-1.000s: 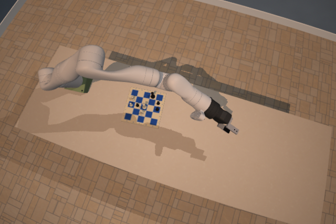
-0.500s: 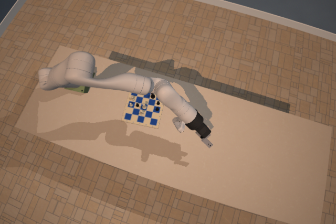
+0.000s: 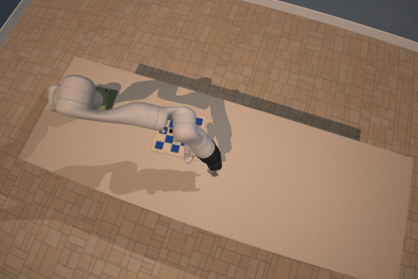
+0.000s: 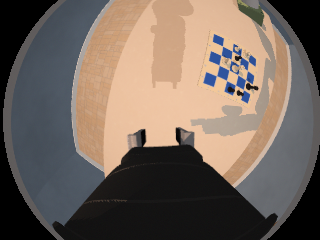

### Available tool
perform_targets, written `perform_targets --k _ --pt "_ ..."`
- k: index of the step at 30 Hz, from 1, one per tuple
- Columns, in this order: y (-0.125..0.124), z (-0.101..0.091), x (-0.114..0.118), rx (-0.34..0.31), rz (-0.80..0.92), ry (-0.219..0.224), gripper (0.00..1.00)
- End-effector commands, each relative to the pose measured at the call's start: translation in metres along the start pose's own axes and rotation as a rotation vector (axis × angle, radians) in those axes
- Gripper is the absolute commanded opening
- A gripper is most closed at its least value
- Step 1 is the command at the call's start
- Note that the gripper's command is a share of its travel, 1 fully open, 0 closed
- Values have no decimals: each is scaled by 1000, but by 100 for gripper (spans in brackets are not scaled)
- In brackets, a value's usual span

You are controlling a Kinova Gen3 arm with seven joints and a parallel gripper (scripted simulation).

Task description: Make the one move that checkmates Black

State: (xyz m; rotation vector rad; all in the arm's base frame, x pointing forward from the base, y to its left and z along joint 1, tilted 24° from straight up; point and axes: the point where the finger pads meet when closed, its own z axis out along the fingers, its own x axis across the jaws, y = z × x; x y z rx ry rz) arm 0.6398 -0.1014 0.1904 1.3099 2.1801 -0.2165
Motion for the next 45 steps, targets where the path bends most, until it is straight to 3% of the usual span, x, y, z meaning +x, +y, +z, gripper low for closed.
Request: perform_targets --k 1,6,11,13,17,20,21,23,26,28,40,41,45 --pt "-30 -14 8 37 90 68 100" --pt "-77 -42 62 136 250 240 100" --pt "-113 -82 118 233 386 411 100" --pt "-113 -82 118 233 386 411 100" --pt "-133 -118 157 307 480 540 100" --pt "-146 -88 144 423 724 563 100" --pt "-146 -88 144 423 724 563 100" --pt "-154 -69 135 493 875 572 100" --pt "-159 -60 130 526 947 575 100" --pt "-167 -43 122 587 1082 578 100" --pt "-167 -43 122 587 1082 578 100" --pt "-171 -34 118 616 1145 579 100" --pt "-171 -34 118 616 1145 579 100"
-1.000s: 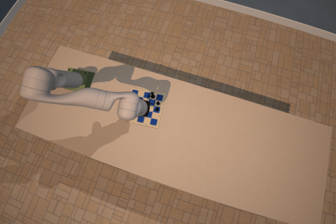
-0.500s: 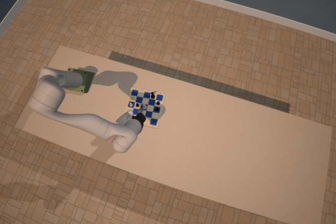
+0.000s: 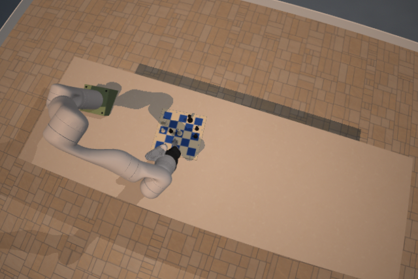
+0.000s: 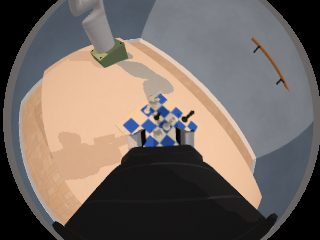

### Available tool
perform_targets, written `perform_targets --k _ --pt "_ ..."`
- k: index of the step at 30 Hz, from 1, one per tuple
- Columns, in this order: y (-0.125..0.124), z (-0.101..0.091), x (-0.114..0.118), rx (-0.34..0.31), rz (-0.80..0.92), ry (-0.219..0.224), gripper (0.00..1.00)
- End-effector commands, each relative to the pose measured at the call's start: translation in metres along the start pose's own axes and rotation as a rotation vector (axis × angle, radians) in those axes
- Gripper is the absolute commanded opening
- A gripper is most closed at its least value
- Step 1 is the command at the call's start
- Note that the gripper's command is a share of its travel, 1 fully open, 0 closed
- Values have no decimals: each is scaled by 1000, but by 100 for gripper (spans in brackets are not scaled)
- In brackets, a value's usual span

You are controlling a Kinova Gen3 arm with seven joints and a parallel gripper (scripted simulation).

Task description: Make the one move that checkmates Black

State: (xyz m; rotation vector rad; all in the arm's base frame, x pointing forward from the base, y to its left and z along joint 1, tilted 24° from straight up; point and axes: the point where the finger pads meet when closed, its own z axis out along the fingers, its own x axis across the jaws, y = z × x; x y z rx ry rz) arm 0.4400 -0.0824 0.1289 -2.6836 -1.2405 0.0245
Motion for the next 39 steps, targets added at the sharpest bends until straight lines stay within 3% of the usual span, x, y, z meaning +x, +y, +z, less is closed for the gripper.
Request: perform_targets --k 1,39 --pt "1 1 -2 3 6 -1 100" --pt "33 17 -31 56 290 45 100"
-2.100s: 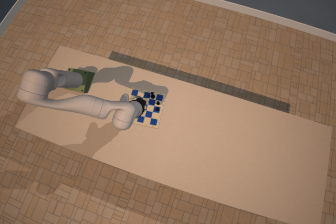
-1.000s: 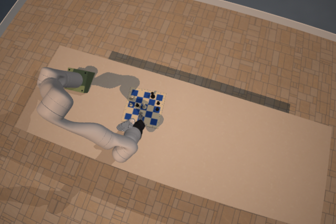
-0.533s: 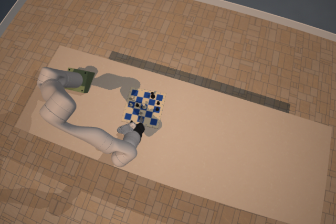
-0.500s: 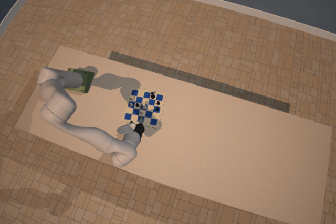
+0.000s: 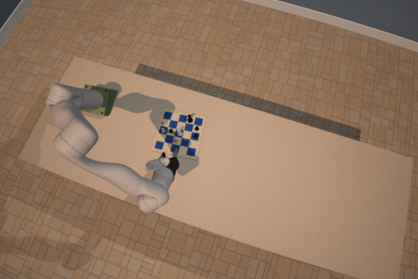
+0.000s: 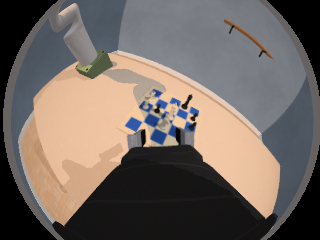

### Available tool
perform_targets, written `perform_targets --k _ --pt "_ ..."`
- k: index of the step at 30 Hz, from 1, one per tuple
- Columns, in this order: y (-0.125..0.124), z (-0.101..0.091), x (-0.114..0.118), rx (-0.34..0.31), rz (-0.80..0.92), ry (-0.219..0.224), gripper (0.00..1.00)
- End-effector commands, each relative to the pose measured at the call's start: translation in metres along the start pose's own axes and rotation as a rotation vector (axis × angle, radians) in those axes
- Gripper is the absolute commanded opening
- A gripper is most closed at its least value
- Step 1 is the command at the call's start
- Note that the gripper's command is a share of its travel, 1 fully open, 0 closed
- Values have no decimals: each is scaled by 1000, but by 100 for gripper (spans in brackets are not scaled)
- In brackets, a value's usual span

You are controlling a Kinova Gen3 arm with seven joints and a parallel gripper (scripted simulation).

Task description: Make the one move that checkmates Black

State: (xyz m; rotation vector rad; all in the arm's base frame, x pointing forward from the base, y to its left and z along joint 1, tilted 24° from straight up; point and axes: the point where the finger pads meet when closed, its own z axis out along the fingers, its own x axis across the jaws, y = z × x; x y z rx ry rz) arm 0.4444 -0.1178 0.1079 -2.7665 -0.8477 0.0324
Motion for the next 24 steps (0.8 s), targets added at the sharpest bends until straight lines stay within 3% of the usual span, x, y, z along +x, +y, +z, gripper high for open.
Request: perform_targets --k 1,24 --pt "6 2 -5 3 22 0 100" --pt "25 8 -16 27 154 21 100"
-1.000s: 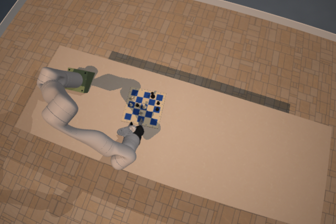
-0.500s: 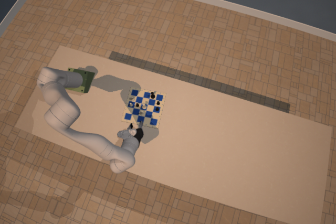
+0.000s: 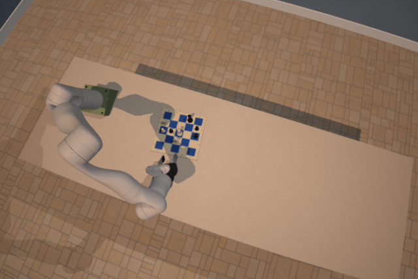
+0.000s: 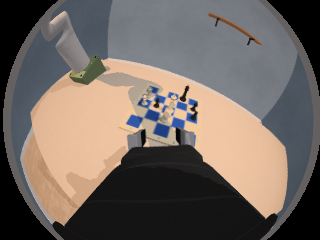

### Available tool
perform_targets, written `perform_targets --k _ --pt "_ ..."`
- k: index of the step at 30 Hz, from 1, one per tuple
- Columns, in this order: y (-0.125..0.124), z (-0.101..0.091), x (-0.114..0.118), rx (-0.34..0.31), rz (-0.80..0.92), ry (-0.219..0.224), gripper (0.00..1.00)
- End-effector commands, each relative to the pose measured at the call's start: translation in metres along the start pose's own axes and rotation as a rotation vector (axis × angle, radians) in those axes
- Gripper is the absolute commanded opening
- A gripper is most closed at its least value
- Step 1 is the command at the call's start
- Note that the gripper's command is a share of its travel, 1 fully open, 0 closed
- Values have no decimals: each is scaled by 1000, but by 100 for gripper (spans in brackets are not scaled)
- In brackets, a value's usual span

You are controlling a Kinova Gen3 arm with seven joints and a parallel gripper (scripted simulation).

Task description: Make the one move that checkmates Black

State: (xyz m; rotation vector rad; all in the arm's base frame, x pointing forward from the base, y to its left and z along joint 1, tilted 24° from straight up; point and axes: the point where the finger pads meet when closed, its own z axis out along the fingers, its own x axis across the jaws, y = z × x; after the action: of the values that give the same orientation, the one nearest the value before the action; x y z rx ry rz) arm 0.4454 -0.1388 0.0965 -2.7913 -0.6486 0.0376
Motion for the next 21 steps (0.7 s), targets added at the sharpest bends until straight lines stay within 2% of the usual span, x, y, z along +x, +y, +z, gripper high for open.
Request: perform_targets --k 1,21 --pt "5 1 -4 2 18 0 100" --pt "17 4 -9 16 90 12 100"
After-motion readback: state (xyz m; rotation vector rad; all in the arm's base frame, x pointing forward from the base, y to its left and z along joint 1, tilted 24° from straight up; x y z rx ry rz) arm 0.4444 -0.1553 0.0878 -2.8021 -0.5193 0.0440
